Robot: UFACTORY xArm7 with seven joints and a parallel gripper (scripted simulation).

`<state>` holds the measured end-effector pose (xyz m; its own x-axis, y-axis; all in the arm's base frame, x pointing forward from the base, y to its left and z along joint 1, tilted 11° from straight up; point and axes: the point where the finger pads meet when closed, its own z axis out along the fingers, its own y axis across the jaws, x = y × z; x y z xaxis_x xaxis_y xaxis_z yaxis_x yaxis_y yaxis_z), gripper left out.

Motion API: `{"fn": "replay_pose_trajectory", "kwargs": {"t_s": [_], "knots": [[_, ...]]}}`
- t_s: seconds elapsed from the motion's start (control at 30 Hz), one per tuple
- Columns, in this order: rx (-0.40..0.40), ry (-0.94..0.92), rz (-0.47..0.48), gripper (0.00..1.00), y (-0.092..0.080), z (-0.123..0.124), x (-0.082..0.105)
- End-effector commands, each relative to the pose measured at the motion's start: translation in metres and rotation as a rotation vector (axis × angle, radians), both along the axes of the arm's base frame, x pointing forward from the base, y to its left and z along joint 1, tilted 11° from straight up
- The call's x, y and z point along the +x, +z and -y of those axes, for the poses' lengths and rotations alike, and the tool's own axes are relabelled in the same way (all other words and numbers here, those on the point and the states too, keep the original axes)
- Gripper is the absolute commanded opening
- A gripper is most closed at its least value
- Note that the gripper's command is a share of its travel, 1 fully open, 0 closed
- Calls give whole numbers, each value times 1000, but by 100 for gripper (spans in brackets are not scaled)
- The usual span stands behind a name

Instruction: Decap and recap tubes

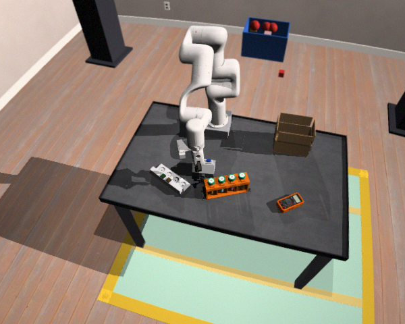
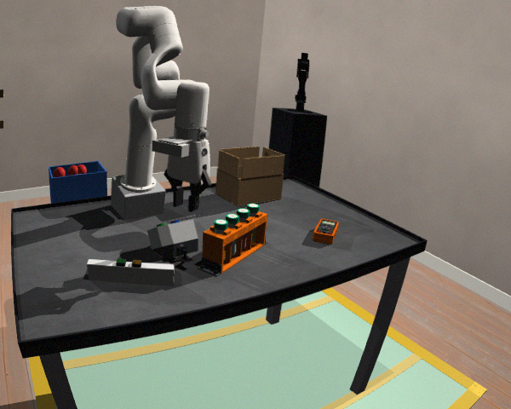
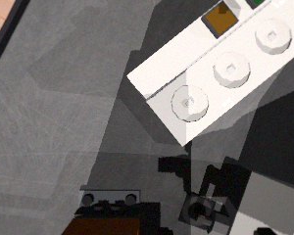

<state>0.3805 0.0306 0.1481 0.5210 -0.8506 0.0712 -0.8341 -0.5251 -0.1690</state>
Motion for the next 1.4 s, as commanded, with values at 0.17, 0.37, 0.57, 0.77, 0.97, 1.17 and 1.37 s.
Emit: {"fn": "replay_pose_trajectory", "kwargs": {"t_s": [0.17, 0.37, 0.57, 0.77, 0.97, 1.17, 1.37], "knots": [[1, 1, 3, 46, 1, 0, 1], [63, -329, -7, 46, 1, -34, -8], [111, -576, -15, 46, 0, -59, -14], [145, -770, -20, 46, 0, -87, -21], [145, -770, -20, 46, -1, -122, -29], [145, -770, -20, 46, -1, -161, -38], [145, -770, -20, 46, -2, -193, -46]]}}
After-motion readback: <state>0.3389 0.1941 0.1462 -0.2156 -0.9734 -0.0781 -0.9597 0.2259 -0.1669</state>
